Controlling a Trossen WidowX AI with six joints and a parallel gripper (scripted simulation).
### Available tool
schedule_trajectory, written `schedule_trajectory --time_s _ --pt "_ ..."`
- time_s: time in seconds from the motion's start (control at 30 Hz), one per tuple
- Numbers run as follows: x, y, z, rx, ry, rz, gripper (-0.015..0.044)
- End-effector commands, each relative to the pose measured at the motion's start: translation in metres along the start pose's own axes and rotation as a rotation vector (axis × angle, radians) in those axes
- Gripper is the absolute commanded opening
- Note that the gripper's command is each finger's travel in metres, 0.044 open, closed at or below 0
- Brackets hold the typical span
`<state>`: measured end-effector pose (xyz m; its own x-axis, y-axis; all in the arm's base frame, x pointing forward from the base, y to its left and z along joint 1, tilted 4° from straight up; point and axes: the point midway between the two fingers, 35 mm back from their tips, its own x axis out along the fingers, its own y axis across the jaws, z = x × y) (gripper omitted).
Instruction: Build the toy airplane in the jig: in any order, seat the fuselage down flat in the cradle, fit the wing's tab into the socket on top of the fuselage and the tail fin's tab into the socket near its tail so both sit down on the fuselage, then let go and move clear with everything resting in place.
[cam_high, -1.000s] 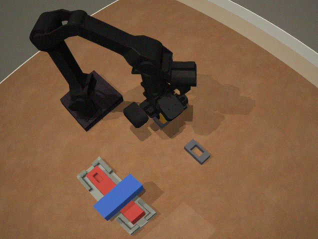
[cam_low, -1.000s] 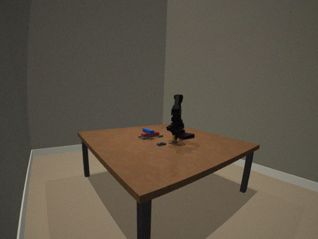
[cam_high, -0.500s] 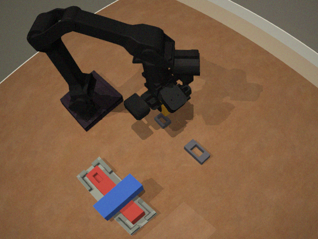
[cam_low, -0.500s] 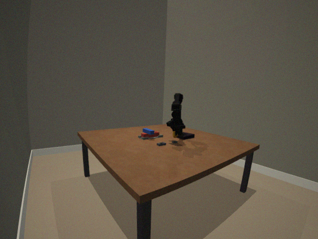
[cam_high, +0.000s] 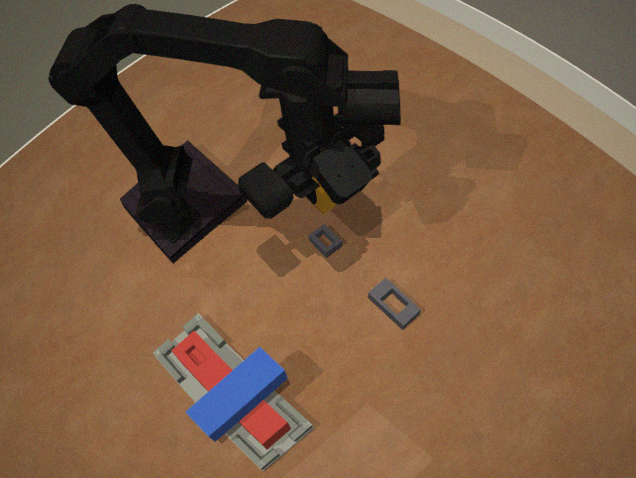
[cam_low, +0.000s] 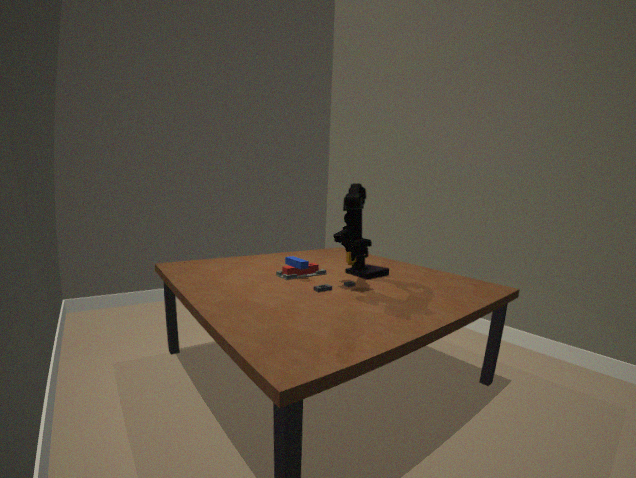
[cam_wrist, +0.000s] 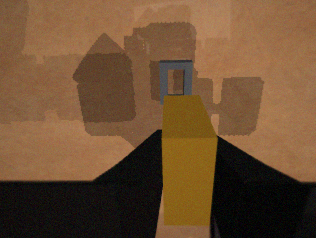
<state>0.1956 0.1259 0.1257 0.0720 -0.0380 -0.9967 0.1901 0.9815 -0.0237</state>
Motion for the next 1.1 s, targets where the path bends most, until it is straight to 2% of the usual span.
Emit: schedule_trajectory --time_s 0.0,0.33,1.07 --pt "-0.013 -0.001 -0.001 0.004 -0.001 -0.001 0.0000" --pt "-0.041 -0.008 -0.007 0.006 0.011 -0.015 0.0000" --pt "-0.030 -0.055 0.030 -0.012 0.016 -0.013 0.0000"
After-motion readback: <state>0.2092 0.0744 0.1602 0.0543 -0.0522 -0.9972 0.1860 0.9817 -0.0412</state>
